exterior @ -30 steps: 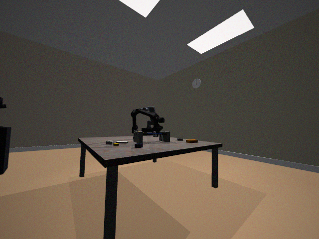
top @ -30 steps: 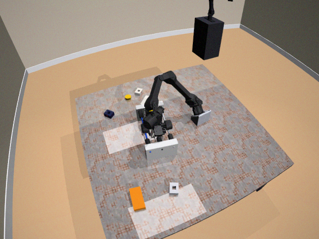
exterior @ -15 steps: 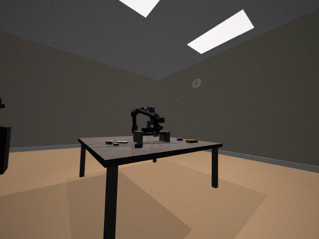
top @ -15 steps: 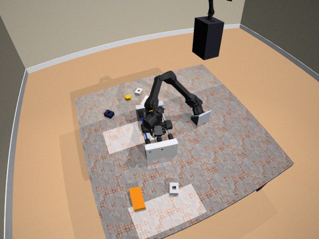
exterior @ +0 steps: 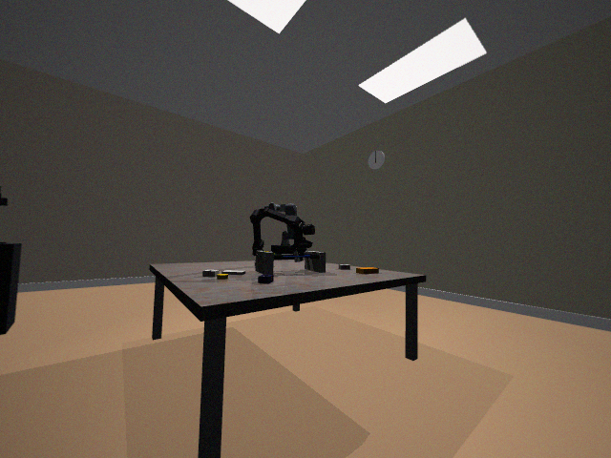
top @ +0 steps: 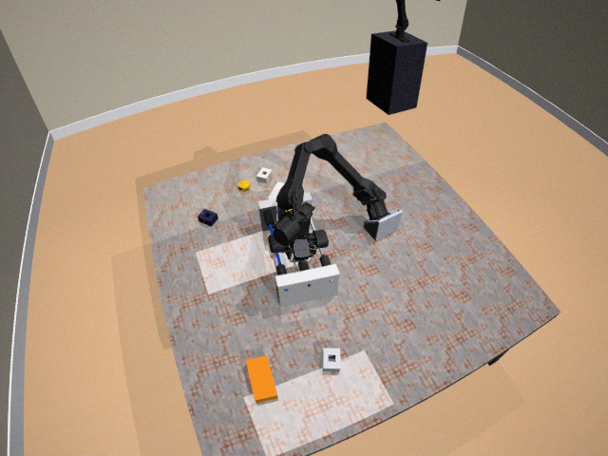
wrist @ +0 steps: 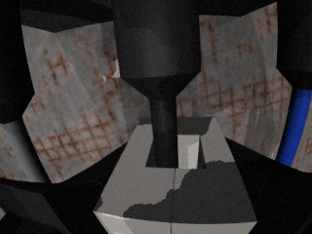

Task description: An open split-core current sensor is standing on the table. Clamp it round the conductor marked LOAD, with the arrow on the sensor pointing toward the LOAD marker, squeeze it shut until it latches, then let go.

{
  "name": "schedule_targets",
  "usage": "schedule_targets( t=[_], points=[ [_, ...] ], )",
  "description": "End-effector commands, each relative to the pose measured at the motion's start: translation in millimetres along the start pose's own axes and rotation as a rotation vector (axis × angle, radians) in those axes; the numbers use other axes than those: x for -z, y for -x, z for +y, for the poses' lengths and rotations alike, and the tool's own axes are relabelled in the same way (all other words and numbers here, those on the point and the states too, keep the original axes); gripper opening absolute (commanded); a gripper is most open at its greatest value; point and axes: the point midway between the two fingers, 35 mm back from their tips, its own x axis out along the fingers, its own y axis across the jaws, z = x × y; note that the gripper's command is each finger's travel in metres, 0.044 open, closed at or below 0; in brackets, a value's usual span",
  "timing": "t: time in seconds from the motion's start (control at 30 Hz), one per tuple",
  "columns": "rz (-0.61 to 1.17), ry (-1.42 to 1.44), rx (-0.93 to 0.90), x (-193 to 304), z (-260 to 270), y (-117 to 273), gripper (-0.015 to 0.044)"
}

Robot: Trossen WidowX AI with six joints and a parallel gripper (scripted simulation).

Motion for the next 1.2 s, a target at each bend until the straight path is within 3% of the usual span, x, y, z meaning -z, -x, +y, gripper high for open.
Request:
schedule_targets(
  t=[0.0, 0.07, 0.4, 0.97, 1.07, 1.17],
  points=[
    [0.006, 0.020, 0.066, -0.3, 2.7, 2.1, 0.0030],
    [0.008, 0.022, 0.115, -0.2, 2.8, 4.0, 0.0000],
    [0.001, 0.003, 0.057, 0.1, -0.6, 2.1, 0.0000],
    [0.001, 0.004, 0.049, 0.1, -0.6, 2.7, 0.0440],
    [0.004, 0.011, 0.054, 0.4, 0.4, 1.7, 0.0361],
    [0.004, 0.011, 0.054, 0.4, 0.4, 1.7, 0.0331]
  ],
)
